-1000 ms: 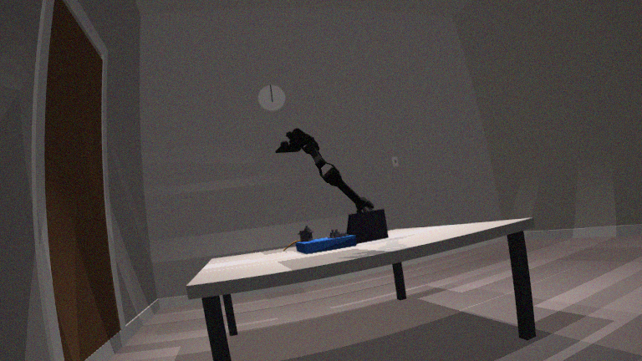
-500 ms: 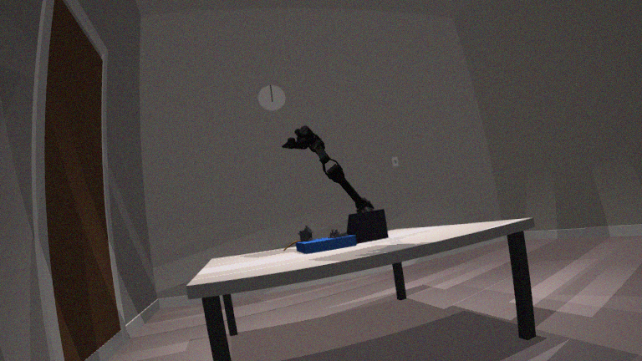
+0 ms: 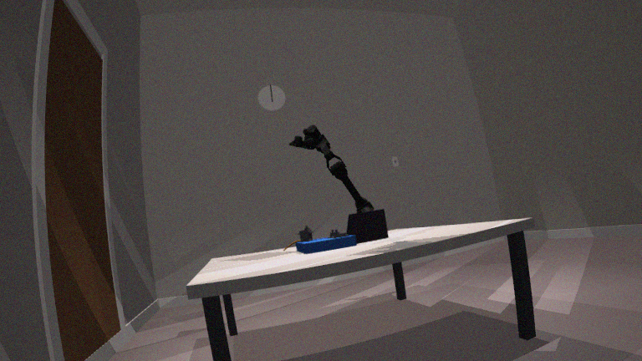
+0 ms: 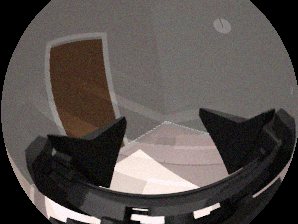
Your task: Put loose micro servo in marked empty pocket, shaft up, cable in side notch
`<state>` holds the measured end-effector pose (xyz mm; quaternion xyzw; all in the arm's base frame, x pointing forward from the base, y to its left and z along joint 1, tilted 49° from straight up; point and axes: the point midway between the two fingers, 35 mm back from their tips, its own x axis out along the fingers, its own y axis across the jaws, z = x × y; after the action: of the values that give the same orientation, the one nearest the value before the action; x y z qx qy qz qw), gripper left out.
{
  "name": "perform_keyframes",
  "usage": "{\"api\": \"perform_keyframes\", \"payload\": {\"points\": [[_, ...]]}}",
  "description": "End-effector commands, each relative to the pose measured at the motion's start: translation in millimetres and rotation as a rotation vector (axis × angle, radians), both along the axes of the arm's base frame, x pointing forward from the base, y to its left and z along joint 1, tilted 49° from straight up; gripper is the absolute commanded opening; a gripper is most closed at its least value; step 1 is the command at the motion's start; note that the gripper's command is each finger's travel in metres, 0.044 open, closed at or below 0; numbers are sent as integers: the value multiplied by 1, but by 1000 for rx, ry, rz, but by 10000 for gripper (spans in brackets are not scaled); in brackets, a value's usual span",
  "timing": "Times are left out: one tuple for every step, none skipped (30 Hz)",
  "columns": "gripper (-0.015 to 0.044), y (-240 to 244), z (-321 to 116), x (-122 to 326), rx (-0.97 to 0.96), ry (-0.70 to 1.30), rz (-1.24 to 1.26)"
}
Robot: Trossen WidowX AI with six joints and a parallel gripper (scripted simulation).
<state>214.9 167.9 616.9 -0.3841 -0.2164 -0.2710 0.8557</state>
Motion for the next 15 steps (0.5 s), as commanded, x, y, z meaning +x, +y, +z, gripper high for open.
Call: {"api": "perform_keyframes", "payload": {"points": [[440,-6,6,-10,10,-34,14],[440,-6,6,-11,6,-35,12],[440,-6,7,-12,0,-36,10],[440,-8,8,-15,1,-42,12],[440,-9,10,-18,3,-49,16],[440,-10,11,-21,5,-56,19],[440,-12,13,-24,7,-64,23],[440,-14,15,-29,9,-74,27],[440,-17,18,-33,12,-83,29],[440,-20,20,-37,15,-92,33],[440,-23,23,-41,18,-102,35],[440,-26,25,-45,21,-111,38],[440,-29,27,-50,25,-120,40],[440,-31,29,-54,30,-129,46],[440,-34,31,-57,33,-138,47]]}}
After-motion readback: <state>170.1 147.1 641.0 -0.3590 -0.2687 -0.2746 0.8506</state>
